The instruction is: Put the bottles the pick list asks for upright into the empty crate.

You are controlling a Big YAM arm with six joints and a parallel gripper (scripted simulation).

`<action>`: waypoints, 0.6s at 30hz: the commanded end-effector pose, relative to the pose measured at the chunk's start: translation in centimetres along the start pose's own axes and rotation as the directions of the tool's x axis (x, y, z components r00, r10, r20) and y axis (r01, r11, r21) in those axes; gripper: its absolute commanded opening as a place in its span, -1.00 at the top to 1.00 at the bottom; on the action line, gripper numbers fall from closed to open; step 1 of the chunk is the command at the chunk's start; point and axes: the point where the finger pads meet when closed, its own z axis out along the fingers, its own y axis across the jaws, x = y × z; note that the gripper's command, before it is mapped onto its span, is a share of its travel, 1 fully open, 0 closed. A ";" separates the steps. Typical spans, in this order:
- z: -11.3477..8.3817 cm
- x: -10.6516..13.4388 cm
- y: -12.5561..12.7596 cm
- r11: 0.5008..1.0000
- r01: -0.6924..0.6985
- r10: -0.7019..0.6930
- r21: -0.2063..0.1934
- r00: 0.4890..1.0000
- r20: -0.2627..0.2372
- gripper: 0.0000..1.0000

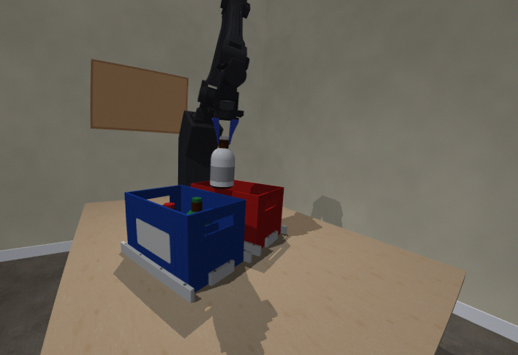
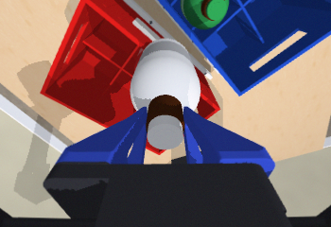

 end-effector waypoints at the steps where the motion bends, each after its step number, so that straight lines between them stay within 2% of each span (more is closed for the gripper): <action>1: -3.4 -3.7 2.3 1.000 0.006 -0.004 -0.023 0.996 0.092 1.00; 11: -3.5 -3.9 4.3 1.000 0.005 -0.002 -0.025 0.996 0.092 1.00; 13: -3.5 -3.9 4.3 1.000 0.005 -0.002 -0.025 0.996 0.092 1.00; 14: -3.6 -4.2 3.5 1.000 -0.015 0.017 -0.015 0.995 0.098 1.00; 15: -3.5 -3.9 4.5 1.000 -0.001 0.003 -0.023 0.996 0.094 1.00; 18: -3.5 -3.9 5.3 1.000 0.004 -0.001 -0.026 0.996 0.093 1.00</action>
